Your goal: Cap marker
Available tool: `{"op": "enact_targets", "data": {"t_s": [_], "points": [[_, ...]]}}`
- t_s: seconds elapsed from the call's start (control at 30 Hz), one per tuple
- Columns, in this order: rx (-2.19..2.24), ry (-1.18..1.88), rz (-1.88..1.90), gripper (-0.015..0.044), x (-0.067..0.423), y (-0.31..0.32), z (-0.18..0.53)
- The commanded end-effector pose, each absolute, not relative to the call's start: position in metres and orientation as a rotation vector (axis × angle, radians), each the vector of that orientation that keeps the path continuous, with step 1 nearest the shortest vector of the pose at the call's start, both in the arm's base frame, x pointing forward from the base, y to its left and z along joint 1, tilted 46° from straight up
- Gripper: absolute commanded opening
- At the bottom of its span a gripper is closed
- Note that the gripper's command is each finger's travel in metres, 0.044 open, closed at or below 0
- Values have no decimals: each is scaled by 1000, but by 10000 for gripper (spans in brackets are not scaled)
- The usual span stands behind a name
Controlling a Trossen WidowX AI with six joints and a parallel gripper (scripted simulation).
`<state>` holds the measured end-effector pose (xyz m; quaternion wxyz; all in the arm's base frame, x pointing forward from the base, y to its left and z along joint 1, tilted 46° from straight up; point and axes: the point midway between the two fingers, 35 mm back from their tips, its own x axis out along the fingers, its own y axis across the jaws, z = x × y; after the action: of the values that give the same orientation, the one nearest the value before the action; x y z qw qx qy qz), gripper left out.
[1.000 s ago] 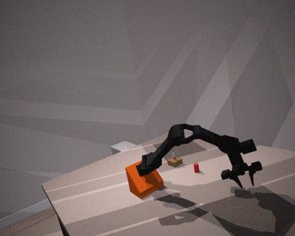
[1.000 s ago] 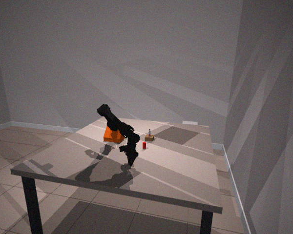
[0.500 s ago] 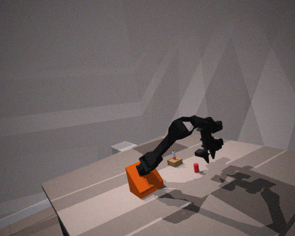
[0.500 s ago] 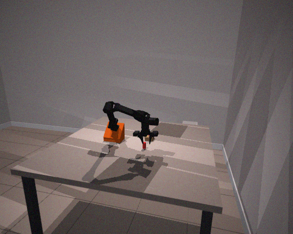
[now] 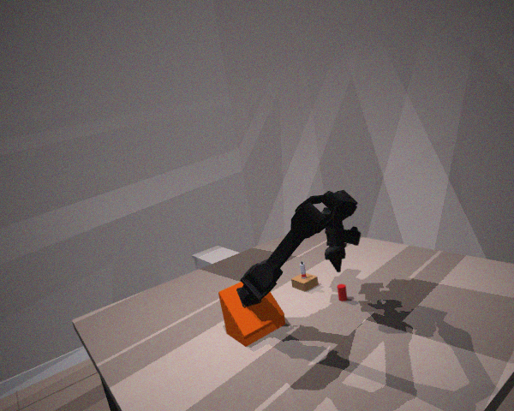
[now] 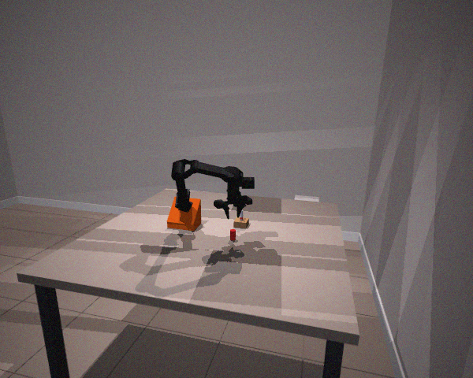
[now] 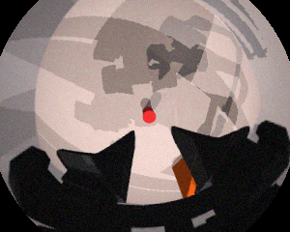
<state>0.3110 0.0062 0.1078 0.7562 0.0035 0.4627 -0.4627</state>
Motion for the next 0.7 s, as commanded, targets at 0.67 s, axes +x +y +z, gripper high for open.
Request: {"op": "enact_targets", "data": {"t_s": [0.67], "points": [[-6,1015,-1006,243,319,-35,67]]}}
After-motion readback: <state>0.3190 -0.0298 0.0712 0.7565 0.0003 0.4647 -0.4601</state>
